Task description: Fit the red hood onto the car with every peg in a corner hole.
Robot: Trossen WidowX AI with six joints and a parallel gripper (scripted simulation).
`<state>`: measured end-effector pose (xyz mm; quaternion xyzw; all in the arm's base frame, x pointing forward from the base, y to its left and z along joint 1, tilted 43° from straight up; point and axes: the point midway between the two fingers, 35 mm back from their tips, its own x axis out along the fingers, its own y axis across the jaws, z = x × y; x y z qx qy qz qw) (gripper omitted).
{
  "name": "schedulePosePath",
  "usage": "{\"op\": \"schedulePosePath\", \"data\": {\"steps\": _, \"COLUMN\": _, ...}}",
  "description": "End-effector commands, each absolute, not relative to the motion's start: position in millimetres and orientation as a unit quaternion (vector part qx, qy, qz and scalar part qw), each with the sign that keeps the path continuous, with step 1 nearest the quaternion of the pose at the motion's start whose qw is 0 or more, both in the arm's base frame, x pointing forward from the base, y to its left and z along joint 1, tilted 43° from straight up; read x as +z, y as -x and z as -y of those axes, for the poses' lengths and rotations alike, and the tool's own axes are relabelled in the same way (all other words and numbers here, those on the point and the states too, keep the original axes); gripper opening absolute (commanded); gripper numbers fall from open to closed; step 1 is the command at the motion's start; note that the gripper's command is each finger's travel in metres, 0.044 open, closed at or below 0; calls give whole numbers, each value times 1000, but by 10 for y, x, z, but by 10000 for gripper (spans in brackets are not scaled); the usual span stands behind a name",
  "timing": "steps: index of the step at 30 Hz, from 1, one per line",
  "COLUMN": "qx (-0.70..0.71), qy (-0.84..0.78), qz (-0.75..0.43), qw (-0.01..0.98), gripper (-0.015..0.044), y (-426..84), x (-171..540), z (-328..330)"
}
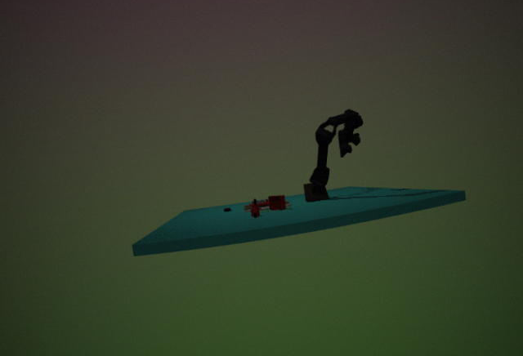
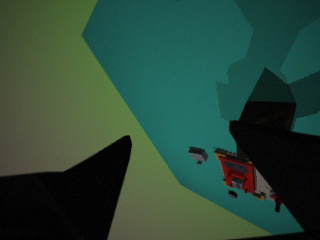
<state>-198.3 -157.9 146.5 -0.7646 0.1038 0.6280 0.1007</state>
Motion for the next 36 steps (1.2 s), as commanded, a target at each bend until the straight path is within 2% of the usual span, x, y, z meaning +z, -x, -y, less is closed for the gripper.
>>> {"op": "schedulePosePath", "data": {"steps": 1, "qx": 628, "qy": 765, "qz": -102, "qw": 98, "gripper": 414, "y": 1971, "x": 1465, "z": 1593}}
{"op": "schedulePosePath", "data": {"steps": 17, "qx": 572, "qy": 801, "qz": 113, "qw": -134, "gripper": 0, "y": 491, "x": 1462, "z": 2389}}
{"op": "schedulePosePath", "data": {"steps": 26, "qx": 502, "qy": 791, "qz": 244, "qw": -253, "gripper": 0, "y": -481, "x": 1472, "z": 2344}}
{"op": "schedulePosePath", "data": {"steps": 36, "qx": 396, "qy": 751, "qz": 386, "qw": -360, "gripper": 0, "y": -1428, "x": 1498, "z": 1868}}
